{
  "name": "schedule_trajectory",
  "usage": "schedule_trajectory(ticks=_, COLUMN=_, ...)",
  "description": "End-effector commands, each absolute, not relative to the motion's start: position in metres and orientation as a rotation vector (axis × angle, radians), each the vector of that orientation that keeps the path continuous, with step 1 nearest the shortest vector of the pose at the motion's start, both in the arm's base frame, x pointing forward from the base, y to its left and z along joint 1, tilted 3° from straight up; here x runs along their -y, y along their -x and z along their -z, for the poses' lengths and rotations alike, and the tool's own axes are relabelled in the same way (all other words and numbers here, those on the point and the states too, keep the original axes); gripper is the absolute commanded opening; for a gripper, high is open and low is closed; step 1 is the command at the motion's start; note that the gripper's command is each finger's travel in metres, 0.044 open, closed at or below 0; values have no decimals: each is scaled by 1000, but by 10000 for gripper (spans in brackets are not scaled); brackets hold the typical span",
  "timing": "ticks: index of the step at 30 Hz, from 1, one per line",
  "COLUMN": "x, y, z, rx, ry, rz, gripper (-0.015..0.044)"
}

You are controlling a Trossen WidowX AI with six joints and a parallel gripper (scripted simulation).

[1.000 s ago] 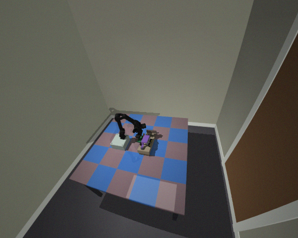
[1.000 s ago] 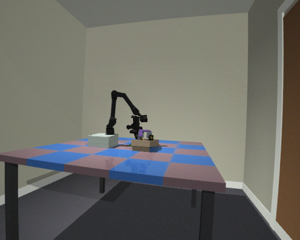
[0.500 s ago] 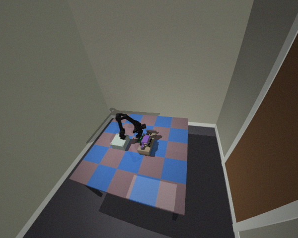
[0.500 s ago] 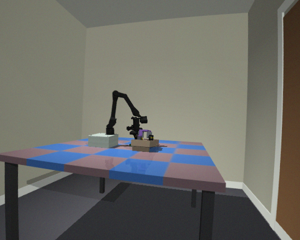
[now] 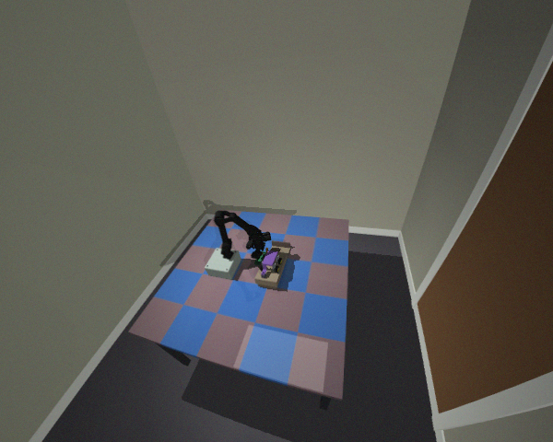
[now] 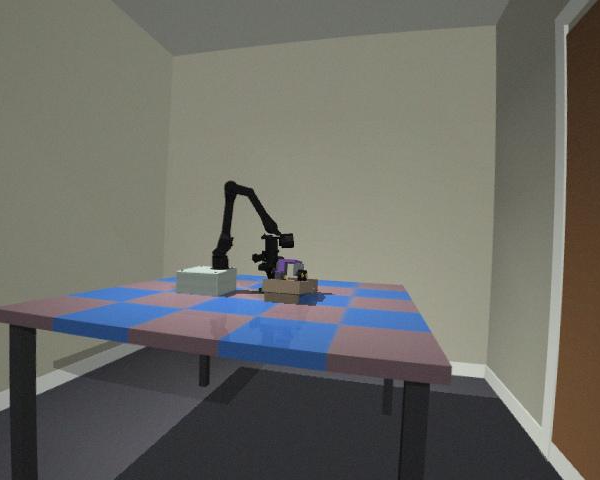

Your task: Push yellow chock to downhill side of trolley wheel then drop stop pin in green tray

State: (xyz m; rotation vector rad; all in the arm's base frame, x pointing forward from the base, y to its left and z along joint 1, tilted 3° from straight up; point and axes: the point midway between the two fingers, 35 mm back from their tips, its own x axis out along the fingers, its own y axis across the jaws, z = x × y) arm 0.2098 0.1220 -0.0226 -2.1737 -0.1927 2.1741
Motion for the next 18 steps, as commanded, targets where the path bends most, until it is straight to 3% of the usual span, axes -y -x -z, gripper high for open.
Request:
schedule_trajectory(ticks=1, x=-119, y=-210, z=24, rx=203, ry=2172, rz=-2172, gripper=190)
schedule_trajectory(ticks=18, x=-107, y=-211, z=30, rx=202, ry=2172, rz=-2173, gripper=190)
